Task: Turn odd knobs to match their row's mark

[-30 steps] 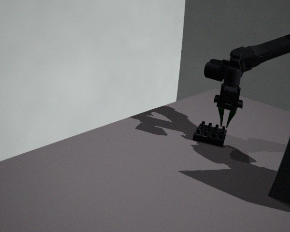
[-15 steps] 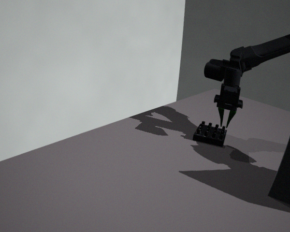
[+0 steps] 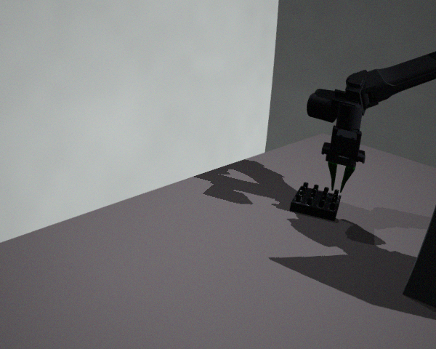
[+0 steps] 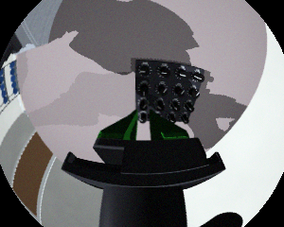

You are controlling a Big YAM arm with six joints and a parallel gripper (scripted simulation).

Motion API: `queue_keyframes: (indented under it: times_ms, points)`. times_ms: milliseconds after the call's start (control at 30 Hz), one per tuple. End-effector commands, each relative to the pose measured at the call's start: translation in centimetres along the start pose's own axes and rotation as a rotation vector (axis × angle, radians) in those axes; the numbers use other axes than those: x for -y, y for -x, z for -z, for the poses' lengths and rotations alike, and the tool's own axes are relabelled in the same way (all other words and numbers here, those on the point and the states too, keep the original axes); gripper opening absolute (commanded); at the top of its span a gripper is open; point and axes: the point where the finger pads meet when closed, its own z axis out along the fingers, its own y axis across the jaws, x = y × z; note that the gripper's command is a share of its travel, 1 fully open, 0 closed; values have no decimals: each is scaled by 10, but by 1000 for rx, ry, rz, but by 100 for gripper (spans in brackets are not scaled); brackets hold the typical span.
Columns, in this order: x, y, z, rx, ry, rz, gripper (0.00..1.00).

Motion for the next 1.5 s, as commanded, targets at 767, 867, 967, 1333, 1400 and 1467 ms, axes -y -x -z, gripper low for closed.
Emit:
queue_keyframes:
  times_ms: [767, 867, 967, 1333, 1400, 1467]
  points:
    - [7, -4, -10, -2, -7, -3, 18]
    - [4, 1, -13, 0, -2, 10, 18]
    - [12, -11, -10, -6, -16, -16, 18]
    - [9, -2, -13, -4, -13, 1, 18]
    - [9, -2, -13, -4, -13, 1, 18]
    - [9, -2, -13, -4, -13, 1, 18]
